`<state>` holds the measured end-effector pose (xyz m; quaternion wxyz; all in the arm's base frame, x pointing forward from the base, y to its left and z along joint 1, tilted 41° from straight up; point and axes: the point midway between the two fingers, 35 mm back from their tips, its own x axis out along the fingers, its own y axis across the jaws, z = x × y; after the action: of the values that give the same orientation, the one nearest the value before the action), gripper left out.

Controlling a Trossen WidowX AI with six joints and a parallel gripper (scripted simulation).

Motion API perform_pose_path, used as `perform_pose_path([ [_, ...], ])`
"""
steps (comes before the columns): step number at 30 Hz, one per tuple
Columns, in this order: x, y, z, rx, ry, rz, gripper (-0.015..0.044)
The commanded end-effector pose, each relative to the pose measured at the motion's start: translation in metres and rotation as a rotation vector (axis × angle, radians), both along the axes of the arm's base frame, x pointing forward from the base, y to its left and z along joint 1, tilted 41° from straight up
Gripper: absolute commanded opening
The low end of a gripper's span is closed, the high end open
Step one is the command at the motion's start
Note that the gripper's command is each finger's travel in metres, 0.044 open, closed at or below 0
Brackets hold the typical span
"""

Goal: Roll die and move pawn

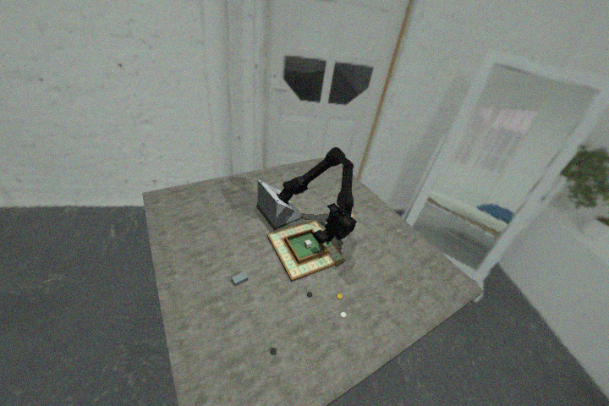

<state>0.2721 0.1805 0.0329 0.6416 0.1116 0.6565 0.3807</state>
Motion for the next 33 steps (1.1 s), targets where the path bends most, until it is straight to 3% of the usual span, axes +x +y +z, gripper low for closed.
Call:
perform_pose_path([
  [1, 0.0, 0.0, 0.0, 0.0, -0.001, 0.001, 0.0131],
  [6, 0.001, -0.002, 0.002, 0.0, 0.0, 0.001, 0.0263],
  [10, 0.008, -0.03, 0.035, -0.003, 0.017, 0.001, 0.0368],
  [13, 0.009, -0.032, 0.038, -0.003, 0.019, 0.001, 0.044],
  [16, 0.007, -0.043, 0.036, -0.011, 0.021, -0.008, 0.044],
  [20, -0.009, -0.101, 0.03, -0.053, 0.046, -0.057, 0.044],
  [28, -0.077, -0.187, 0.028, -0.057, 0.13, -0.129, 0.044],
  [33, -0.057, -0.177, 0.028, -0.066, 0.103, -0.128, 0.044],
])
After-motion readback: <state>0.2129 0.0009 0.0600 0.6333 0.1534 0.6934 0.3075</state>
